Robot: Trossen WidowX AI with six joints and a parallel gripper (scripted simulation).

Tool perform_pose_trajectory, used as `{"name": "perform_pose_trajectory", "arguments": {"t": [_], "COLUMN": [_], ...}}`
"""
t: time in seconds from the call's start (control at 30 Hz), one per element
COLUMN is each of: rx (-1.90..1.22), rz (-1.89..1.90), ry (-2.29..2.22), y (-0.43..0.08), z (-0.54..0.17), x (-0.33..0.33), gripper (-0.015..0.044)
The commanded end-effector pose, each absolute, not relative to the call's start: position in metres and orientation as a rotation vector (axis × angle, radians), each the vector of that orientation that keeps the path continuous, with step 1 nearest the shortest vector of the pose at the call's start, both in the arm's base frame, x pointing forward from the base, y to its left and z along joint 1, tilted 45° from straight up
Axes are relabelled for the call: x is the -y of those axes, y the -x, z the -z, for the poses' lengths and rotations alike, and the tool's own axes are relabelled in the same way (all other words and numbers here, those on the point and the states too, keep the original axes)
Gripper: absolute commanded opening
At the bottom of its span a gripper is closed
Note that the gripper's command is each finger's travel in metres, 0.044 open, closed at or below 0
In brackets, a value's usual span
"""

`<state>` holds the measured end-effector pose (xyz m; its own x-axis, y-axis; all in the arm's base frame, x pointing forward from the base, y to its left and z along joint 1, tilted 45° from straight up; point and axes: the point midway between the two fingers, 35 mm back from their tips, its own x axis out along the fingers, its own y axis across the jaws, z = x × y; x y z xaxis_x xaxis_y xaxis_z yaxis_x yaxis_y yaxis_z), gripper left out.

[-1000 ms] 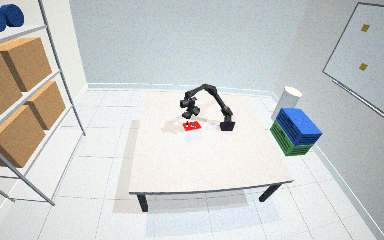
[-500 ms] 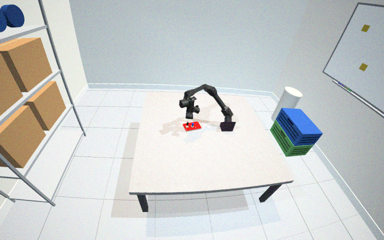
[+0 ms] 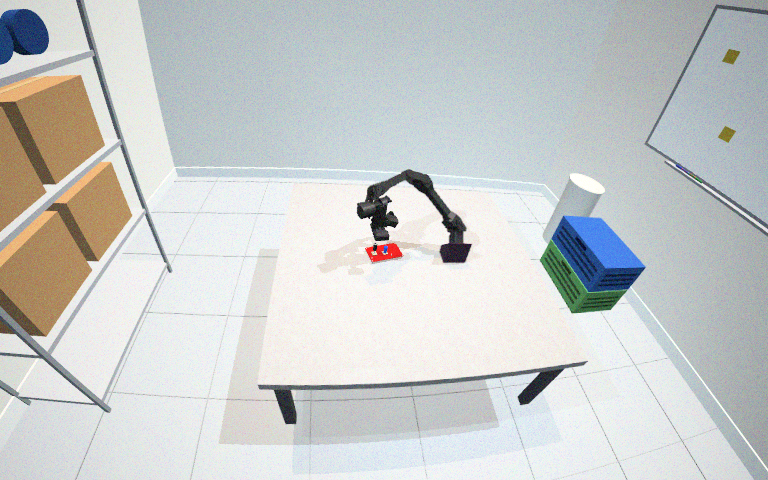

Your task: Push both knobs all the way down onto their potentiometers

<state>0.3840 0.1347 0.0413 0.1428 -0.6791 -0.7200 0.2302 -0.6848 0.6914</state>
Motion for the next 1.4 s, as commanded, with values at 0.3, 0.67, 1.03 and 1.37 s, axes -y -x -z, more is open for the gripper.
{"name": "perform_pose_trajectory", "arguments": {"t": [0.3, 0.67, 1.03, 1.37], "rx": [0.431, 0.432, 0.432, 0.432], "rz": [1.624, 1.624, 1.624, 1.624], "ry": [-1.715, -1.715, -1.715, -1.715], "y": [-0.387, -0.388, -0.388, -0.388], "z": [-0.031, -0.026, -0.024, -0.022], "x": [-0.125, -0.12, -0.118, -0.116], "gripper": [0.0, 0.0, 0.0, 0.0]}}
